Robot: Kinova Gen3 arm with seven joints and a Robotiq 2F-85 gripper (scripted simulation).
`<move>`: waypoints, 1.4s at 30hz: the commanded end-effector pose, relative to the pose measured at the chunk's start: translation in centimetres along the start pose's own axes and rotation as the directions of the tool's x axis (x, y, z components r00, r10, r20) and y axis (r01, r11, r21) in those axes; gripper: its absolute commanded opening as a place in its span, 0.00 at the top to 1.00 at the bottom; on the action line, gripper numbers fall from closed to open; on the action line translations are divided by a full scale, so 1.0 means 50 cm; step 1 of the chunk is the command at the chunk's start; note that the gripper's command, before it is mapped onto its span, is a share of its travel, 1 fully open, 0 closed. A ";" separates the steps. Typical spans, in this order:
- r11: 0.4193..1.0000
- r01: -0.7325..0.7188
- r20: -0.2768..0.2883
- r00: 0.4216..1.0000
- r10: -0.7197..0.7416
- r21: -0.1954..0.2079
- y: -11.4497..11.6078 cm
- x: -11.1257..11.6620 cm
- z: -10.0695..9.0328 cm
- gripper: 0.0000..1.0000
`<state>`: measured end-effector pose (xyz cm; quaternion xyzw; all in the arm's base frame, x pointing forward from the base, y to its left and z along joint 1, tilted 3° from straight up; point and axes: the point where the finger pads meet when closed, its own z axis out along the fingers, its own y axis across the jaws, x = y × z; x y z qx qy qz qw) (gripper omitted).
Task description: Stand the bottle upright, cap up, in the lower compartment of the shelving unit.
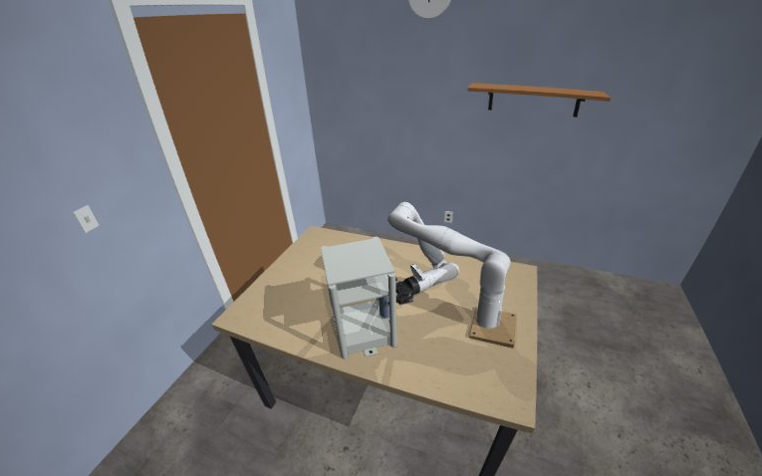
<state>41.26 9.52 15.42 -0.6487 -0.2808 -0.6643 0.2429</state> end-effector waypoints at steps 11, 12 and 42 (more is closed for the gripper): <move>1.000 0.005 0.000 1.000 -0.005 0.018 0.007 0.004 0.063 1.00; 1.000 0.003 0.000 1.000 -0.003 0.018 0.007 0.003 0.066 1.00; 1.000 0.002 -0.007 1.000 -0.002 0.028 0.007 0.006 0.094 1.00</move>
